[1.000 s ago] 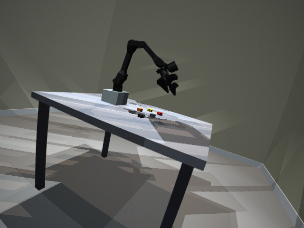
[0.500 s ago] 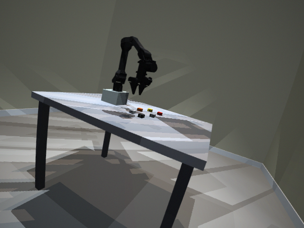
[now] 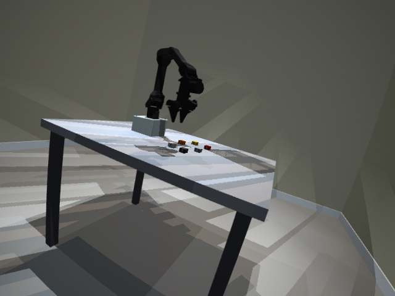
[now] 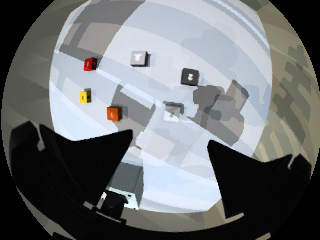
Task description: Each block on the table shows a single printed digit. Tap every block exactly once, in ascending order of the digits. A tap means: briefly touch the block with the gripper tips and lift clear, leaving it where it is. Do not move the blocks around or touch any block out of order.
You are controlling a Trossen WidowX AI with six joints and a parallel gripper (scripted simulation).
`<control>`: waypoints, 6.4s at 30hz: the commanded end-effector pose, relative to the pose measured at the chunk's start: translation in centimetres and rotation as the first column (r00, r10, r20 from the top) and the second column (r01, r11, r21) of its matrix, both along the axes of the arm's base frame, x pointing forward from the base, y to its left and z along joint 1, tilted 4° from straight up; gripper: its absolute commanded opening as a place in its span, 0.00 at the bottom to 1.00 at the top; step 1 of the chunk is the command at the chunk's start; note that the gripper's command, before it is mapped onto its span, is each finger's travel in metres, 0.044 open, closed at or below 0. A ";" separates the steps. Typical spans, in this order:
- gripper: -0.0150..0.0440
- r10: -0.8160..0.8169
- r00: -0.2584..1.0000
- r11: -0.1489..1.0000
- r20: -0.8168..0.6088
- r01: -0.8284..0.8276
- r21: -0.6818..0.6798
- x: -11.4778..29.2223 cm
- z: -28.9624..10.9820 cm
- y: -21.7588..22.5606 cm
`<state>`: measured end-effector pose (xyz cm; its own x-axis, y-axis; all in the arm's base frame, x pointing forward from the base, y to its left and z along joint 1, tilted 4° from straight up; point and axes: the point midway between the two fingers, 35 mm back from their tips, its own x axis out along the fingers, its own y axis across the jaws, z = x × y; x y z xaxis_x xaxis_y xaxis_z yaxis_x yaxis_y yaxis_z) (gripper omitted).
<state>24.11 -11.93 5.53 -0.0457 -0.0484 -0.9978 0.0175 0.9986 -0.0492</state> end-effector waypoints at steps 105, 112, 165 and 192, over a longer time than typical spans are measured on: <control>0.93 0.007 1.000 1.000 0.008 -0.007 0.014 12.3 -0.8 9.4; 0.93 0.003 1.000 1.000 0.009 -0.003 0.012 12.2 -0.7 8.3; 0.93 0.003 1.000 1.000 0.007 -0.003 0.008 7.7 0.4 2.4; 0.31 0.003 1.000 1.000 -0.002 -0.003 0.016 -1.9 -8.6 13.3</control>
